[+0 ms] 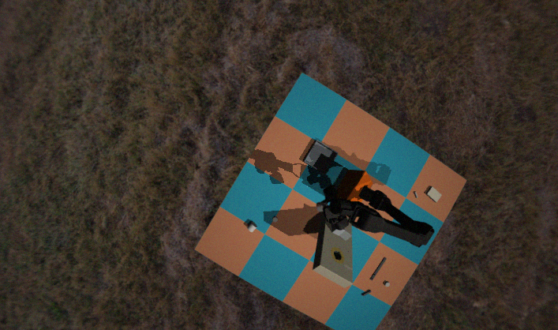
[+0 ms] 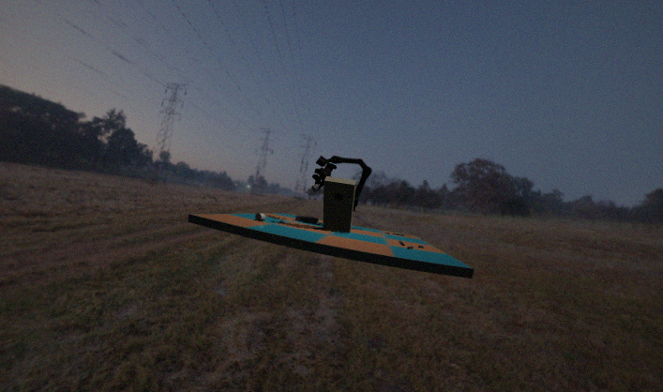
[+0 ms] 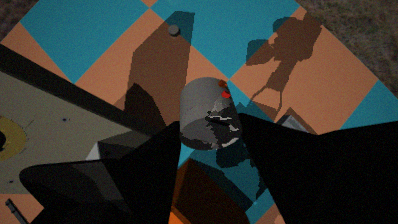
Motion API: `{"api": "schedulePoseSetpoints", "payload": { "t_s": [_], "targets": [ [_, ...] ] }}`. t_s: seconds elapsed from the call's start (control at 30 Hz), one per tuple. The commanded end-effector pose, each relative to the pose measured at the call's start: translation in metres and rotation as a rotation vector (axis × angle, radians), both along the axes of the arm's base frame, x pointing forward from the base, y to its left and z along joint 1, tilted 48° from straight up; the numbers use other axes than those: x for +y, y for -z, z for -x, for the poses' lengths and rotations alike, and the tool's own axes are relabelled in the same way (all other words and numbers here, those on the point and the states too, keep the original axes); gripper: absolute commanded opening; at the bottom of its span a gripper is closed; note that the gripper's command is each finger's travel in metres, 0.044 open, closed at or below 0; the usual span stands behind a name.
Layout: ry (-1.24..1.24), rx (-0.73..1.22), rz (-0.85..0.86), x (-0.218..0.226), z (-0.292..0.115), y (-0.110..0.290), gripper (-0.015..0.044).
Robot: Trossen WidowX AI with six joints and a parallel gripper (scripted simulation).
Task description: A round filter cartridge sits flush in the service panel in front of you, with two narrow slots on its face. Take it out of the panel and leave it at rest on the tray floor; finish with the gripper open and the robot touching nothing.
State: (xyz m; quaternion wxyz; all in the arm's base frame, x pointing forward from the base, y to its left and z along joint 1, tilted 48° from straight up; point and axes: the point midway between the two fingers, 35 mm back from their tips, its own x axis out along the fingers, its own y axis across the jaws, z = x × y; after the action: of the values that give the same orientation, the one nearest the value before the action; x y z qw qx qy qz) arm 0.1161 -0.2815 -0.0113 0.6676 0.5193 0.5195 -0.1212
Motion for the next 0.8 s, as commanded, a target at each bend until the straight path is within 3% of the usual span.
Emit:
{"api": "schedulePoseSetpoints", "payload": {
  "t_s": [0.0, 0.2, 0.47, 0.77],
  "targets": [
    [0.141, 0.127, -0.014, -0.013, 0.024, 0.020, 0.0000],
    [0.329, 0.282, -0.021, -0.027, 0.055, 0.041, 0.0000],
    [0.345, 0.298, -0.021, -0.026, 0.061, 0.046, 0.0000],
    [0.485, 0.446, -0.033, -0.002, 0.116, 0.093, 0.0000]
  ]
}}
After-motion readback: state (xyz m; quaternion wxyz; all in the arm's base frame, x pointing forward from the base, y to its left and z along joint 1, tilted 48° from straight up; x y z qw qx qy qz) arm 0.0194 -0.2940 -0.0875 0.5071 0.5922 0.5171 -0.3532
